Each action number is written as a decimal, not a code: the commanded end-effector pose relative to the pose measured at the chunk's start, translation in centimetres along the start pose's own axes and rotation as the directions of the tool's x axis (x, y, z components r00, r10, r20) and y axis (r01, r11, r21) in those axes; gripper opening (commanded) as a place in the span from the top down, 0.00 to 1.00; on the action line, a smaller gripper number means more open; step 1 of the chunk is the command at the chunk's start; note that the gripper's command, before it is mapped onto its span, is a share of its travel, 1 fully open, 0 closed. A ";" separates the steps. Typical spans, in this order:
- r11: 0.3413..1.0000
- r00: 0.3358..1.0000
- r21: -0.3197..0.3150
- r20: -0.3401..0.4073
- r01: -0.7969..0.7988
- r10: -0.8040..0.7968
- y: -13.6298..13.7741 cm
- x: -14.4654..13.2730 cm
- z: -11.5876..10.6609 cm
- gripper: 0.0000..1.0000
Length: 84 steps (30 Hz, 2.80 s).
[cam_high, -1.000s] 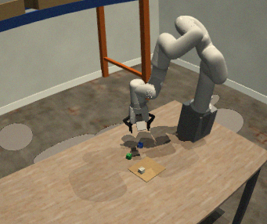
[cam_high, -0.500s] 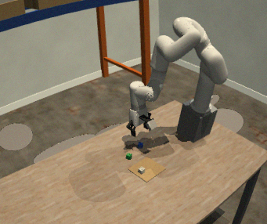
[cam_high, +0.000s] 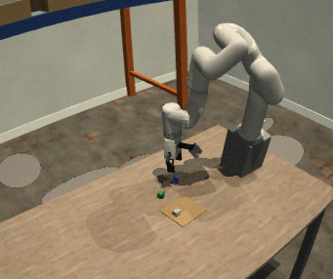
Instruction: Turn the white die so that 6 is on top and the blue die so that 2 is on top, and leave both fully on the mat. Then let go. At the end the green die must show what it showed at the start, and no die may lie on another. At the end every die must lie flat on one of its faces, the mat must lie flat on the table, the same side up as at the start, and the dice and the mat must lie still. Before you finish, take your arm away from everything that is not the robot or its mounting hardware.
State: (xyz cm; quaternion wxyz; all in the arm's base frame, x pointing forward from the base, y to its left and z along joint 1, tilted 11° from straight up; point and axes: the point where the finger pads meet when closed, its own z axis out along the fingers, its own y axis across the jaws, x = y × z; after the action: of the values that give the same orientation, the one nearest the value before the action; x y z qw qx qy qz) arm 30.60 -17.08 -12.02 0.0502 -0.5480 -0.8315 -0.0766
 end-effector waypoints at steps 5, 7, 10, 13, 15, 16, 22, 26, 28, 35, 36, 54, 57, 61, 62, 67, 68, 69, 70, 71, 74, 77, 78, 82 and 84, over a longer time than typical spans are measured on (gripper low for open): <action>0.999 0.999 -0.033 0.010 0.041 -0.041 0.0 -0.1 0.0 0.58; 0.999 0.999 -0.033 0.010 0.041 -0.041 0.0 -0.1 0.0 0.58; 0.999 0.999 -0.033 0.010 0.041 -0.041 0.0 -0.1 0.0 0.58; 0.999 0.999 -0.033 0.010 0.041 -0.041 0.0 -0.1 0.0 0.58; 0.999 0.999 -0.033 0.010 0.041 -0.041 0.0 -0.1 0.0 0.58; 0.999 0.999 -0.033 0.010 0.041 -0.041 0.0 -0.1 0.0 0.58; 0.999 0.999 -0.033 0.010 0.041 -0.041 0.0 -0.1 0.0 0.58; 0.999 0.999 -0.033 0.010 0.041 -0.041 0.0 -0.1 0.0 0.58; 0.999 0.999 -0.033 0.010 0.041 -0.041 0.0 -0.1 0.0 0.58; 0.999 0.999 -0.033 0.010 0.041 -0.041 0.0 -0.1 0.0 0.58; 0.999 0.999 -0.033 0.010 0.041 -0.041 0.0 -0.1 0.0 0.58; 0.999 0.999 -0.035 0.010 0.042 -0.041 0.1 -0.1 0.4 0.58; 0.999 0.999 -0.035 0.010 0.042 -0.041 0.1 -0.1 0.6 0.58; 0.999 0.999 -0.035 0.010 0.042 -0.041 0.1 -0.1 1.1 0.58; 0.999 0.999 -0.035 0.010 0.042 -0.041 0.1 -0.1 1.3 0.58; 0.999 0.999 -0.035 0.010 0.042 -0.041 0.1 -0.1 2.0 0.58; 0.999 0.999 -0.035 0.010 0.042 -0.041 0.1 -0.1 2.0 0.58; 0.999 0.999 -0.035 0.010 0.042 -0.041 0.1 -0.1 2.0 0.58; 0.999 0.999 -0.035 0.010 0.042 -0.041 0.1 -0.1 2.2 0.58; 0.999 0.999 -0.035 0.010 0.042 -0.041 0.1 -0.1 2.4 0.58; 0.999 0.999 -0.035 0.010 0.042 -0.041 0.1 -0.1 2.9 0.58; 0.999 0.999 -0.035 0.010 0.042 -0.041 0.1 -0.1 3.4 0.58; 0.999 0.999 -0.035 0.010 0.042 -0.041 0.1 -0.1 3.6 0.58; 0.999 0.999 -0.035 0.010 0.042 -0.041 0.1 -0.1 4.2 0.58; 0.999 0.999 -0.035 0.010 0.042 -0.041 0.1 -0.1 4.4 0.58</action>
State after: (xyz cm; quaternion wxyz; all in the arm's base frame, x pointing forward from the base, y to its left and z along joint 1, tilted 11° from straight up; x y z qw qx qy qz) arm 30.61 -16.26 -16.15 0.0371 -0.5317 -0.8414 -0.0894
